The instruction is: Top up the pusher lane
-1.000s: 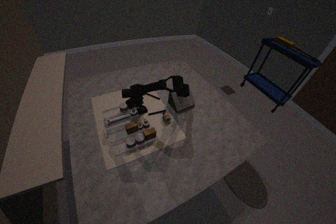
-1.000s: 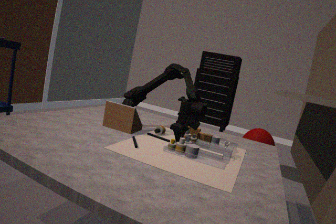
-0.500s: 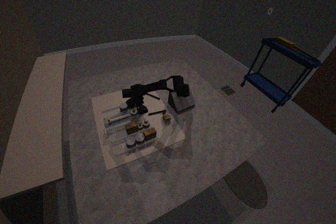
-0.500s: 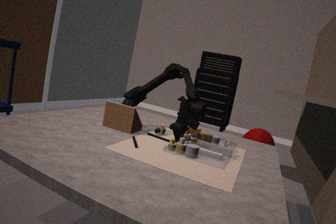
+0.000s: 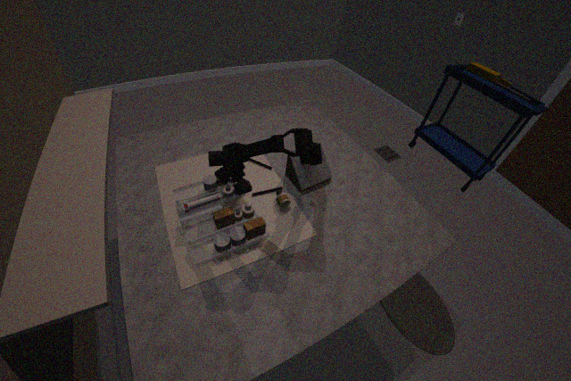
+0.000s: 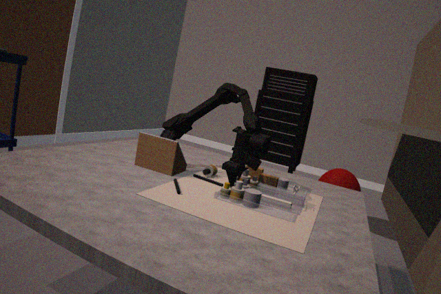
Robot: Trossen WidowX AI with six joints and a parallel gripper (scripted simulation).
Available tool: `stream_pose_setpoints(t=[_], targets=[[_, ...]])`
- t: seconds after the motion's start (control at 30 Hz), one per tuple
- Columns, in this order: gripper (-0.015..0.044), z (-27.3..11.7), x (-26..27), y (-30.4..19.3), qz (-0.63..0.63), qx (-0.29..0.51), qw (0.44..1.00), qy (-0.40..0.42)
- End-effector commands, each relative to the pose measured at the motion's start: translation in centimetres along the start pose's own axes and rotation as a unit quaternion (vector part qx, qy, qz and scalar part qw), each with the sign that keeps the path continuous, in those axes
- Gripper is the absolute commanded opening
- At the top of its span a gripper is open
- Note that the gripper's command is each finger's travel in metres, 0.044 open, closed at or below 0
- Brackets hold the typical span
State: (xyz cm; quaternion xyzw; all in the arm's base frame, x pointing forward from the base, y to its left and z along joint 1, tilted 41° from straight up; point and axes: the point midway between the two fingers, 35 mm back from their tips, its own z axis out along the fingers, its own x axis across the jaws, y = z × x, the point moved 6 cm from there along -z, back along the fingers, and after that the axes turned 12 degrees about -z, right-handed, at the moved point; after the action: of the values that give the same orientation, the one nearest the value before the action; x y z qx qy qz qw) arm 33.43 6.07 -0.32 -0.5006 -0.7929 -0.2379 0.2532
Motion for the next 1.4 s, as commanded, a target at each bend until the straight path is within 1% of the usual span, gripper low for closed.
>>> stream_pose_setpoints(t=[0.0,0.73,1.1,1.13,1.23,1.37], targets=[[0.0,0.0,0.1,0.0,-0.003,-0.004,1.0,0.001],[0.0,0.0,0.0,-0.3,-0.003,-0.004,1.0,0.001],[0.0289,0.0,0.0,-0.3,-0.003,-0.004,1.0,0.001],[0.0301,0.0,0.0,-0.3,-0.003,-0.004,1.0,0.001],[0.0301,-0.3,0.0,-0.3,-0.003,-0.004,1.0,0.001],[0.0301,-1.6,0.0,-0.3,-0.003,-0.004,1.0,0.001]])
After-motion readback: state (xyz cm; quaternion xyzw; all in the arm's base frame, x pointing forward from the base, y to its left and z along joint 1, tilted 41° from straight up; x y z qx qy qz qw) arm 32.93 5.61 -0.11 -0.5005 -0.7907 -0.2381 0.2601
